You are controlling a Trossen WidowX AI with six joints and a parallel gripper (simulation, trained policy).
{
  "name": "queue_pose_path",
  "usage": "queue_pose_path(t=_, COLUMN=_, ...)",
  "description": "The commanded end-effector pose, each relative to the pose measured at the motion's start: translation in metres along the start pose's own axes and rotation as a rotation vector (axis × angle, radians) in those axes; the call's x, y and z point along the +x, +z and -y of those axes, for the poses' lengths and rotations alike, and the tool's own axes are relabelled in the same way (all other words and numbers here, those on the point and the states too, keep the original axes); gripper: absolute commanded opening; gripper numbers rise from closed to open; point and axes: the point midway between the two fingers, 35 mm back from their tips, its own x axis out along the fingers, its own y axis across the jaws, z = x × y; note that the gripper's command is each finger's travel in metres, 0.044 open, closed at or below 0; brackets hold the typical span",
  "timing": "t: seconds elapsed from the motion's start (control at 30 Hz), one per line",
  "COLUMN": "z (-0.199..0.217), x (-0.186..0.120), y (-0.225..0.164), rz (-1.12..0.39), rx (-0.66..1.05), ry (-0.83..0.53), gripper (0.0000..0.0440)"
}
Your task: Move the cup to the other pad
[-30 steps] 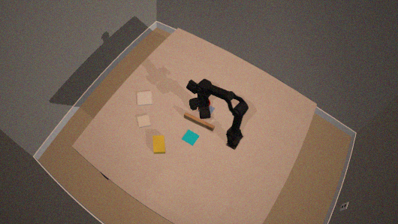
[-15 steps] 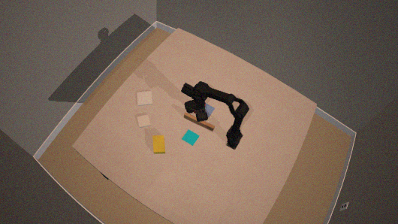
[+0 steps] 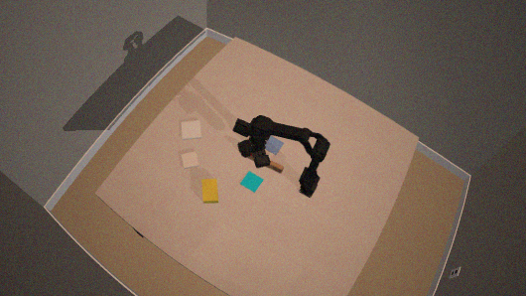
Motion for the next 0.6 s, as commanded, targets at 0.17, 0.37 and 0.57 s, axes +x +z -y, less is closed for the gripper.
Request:
queue_pose_path(t=0.17, z=-0.019, x=-0.003, y=0.017, rz=0.034, rx=-0.039, ry=-0.017, gripper=0.0)
queue_pose_path(t=0.37, z=-0.034, x=0.0, y=0.028, rz=0.049, rx=-0.07, ry=-0.023, gripper=0.0)
queue_pose_path(t=0.57, z=-0.05, x=0.004, y=0.038, rz=0.061, rx=-0.096, ry=-0.026, gripper=0.0)
